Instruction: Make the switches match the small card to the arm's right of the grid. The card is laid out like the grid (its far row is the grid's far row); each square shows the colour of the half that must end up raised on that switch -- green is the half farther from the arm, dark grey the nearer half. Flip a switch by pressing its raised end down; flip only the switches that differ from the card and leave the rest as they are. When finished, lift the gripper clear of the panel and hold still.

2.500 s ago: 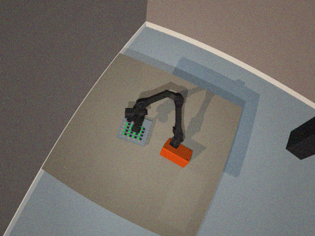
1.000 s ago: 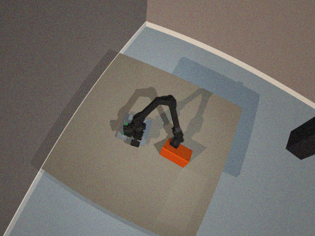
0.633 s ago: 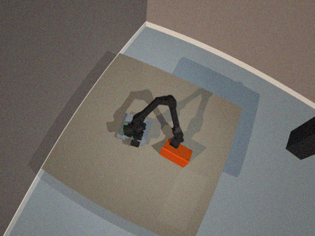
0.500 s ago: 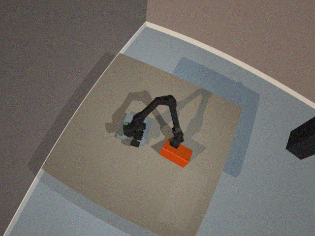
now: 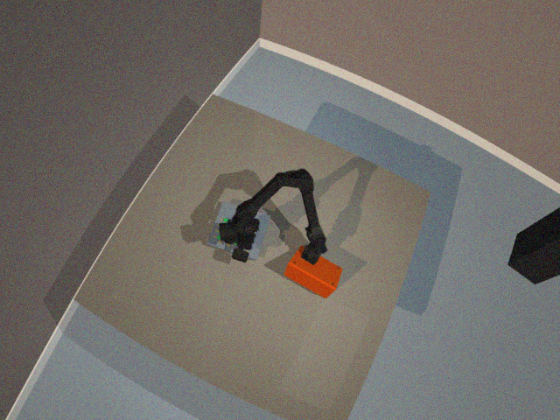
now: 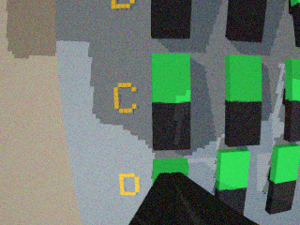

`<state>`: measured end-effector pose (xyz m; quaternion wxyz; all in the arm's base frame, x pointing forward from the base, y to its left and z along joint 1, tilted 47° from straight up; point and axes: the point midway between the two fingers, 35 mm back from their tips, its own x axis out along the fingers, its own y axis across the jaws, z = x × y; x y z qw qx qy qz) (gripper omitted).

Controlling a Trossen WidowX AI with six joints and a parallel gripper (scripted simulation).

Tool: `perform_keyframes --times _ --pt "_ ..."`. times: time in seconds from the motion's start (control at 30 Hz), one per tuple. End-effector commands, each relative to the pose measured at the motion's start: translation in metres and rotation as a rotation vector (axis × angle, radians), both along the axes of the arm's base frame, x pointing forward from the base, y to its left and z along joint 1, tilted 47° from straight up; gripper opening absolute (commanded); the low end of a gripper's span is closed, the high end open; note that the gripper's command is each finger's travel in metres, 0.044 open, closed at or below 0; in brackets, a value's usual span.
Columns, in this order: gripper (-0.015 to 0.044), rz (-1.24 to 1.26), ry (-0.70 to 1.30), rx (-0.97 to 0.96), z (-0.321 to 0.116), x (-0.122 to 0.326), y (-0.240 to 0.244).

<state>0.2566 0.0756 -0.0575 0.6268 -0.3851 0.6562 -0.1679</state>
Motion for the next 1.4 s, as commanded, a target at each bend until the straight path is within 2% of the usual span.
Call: perform_keyframes --times 0.0,0.87,1.03,1.17,1.23,1.37 --pt "0.0000 0.004 0.000 -0.004 0.000 0.000 -0.001" --pt "0.0000 0.004 0.000 -0.004 -0.003 0.001 -0.003" --pt "0.0000 0.021 -0.015 0.006 0.040 -0.006 0.041" --pt "0.0000 0.023 -0.016 0.006 0.042 -0.007 0.043" --pt "0.0000 0.023 -0.016 0.007 0.046 0.001 0.043" --pt "0.0000 0.023 -0.018 0.006 0.067 0.045 0.037"
